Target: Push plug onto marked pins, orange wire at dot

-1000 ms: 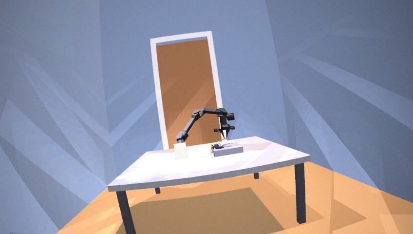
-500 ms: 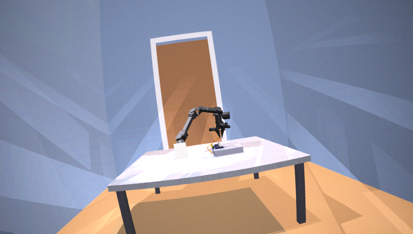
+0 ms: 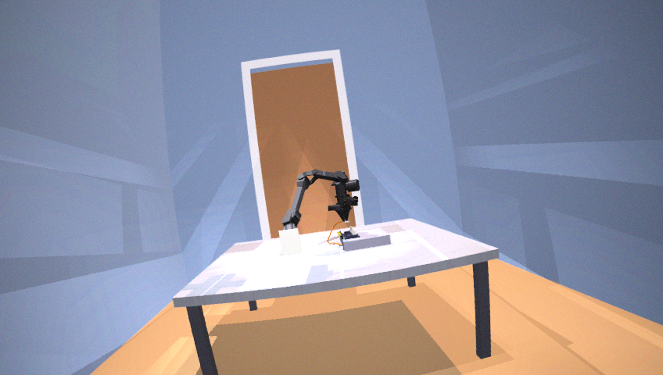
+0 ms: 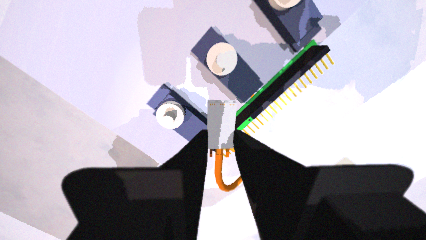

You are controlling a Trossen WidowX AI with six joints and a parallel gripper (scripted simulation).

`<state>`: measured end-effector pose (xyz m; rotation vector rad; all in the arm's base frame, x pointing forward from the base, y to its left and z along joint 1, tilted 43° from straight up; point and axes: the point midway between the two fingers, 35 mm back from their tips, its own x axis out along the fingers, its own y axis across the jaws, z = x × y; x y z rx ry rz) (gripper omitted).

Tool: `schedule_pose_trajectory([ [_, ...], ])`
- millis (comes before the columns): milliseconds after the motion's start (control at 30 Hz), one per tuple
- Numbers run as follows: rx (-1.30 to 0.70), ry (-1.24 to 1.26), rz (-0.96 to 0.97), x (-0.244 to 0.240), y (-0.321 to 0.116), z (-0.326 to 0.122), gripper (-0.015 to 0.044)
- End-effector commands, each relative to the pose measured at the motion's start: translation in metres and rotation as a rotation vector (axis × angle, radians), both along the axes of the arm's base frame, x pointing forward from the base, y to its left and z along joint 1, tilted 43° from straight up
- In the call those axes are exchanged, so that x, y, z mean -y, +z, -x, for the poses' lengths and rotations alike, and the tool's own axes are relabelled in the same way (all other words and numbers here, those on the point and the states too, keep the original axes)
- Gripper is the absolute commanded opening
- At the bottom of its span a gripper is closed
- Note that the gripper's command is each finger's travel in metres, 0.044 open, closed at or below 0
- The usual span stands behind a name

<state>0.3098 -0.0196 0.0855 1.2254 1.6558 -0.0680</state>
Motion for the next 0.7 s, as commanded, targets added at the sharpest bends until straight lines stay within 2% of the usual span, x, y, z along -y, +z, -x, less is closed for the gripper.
schedule_pose_trajectory([
  [0,0.078,0.092,0.010,0.002,-0.004,0.019,0.0000],
  [667,0.449,0.503,0.027,-0.003,-0.021,0.096,0.0000],
])
